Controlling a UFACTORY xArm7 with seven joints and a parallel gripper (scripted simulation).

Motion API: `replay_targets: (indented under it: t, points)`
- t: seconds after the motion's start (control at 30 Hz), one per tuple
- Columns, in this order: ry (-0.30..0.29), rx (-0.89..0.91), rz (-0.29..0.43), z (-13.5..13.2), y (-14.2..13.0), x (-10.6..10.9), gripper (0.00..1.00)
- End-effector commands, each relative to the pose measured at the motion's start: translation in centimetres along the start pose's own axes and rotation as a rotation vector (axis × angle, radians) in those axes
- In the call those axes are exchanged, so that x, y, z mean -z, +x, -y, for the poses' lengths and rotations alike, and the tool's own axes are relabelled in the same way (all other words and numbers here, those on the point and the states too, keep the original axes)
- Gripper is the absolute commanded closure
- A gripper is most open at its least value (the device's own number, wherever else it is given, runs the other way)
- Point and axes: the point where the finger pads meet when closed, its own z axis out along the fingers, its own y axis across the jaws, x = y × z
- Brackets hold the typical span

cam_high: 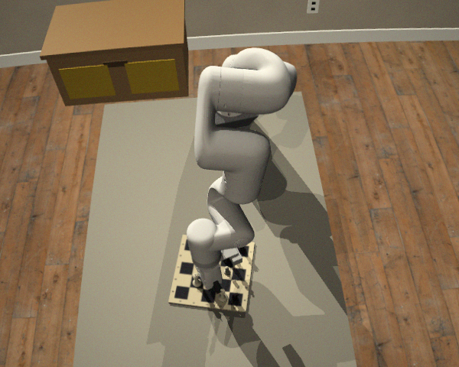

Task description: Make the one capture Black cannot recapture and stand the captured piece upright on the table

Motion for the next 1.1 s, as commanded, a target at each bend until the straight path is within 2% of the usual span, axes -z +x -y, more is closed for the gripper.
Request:
replay_targets:
  t: [0.0, 0.77, 0.8, 1.07]
  points:
    - [-0.002, 0.0, 0.002, -0.1, -0.11, 0.09, 0.65]
    - [-0.002, 0.0, 0.002, -0.1, -0.11, 0.09, 0.65]
    - [-0.002, 0.0, 0.002, -0.1, -0.11, 0.09, 1.0]
    - [-0.002, 0.0, 0.002, -0.1, -0.11, 0.09, 1.0]
